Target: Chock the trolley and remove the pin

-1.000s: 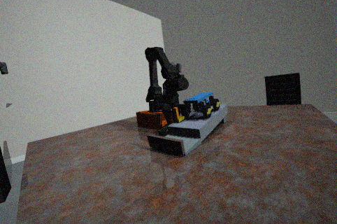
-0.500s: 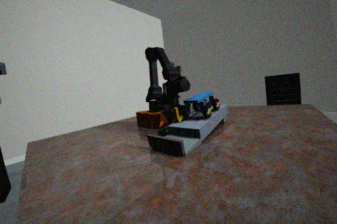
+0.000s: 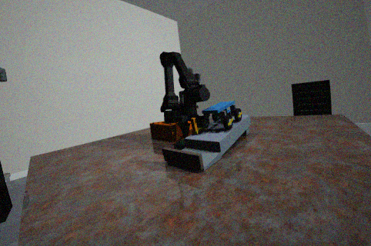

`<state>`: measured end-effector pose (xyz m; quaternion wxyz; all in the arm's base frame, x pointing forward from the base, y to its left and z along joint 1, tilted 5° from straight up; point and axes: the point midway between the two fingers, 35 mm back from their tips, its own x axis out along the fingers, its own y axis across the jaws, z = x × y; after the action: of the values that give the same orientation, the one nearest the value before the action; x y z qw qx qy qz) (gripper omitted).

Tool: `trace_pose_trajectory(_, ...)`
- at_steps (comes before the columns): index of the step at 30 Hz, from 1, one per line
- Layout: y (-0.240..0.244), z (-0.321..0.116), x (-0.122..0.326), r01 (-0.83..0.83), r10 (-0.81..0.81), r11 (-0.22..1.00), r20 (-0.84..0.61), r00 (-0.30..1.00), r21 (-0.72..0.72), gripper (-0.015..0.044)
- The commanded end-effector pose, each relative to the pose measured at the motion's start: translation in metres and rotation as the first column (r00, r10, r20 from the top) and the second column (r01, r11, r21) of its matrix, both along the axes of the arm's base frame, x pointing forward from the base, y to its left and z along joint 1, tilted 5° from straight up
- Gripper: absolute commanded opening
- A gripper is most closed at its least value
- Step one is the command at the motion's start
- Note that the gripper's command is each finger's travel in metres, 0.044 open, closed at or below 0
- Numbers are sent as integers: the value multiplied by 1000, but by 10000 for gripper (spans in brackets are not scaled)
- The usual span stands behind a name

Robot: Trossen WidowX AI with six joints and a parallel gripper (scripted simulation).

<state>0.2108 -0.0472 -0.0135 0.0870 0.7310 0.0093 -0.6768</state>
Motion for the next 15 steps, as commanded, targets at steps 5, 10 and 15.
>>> trace_pose_trajectory(5,-1,10,0,1,-1,1000,0,1000,-2,340)
trace_pose_trajectory(10,-1,25,-4,3,-3,1000,0,1000,-3,366)
trace_pose_trajectory(15,-2,39,-5,3,-3,1000,0,1000,-3,440)
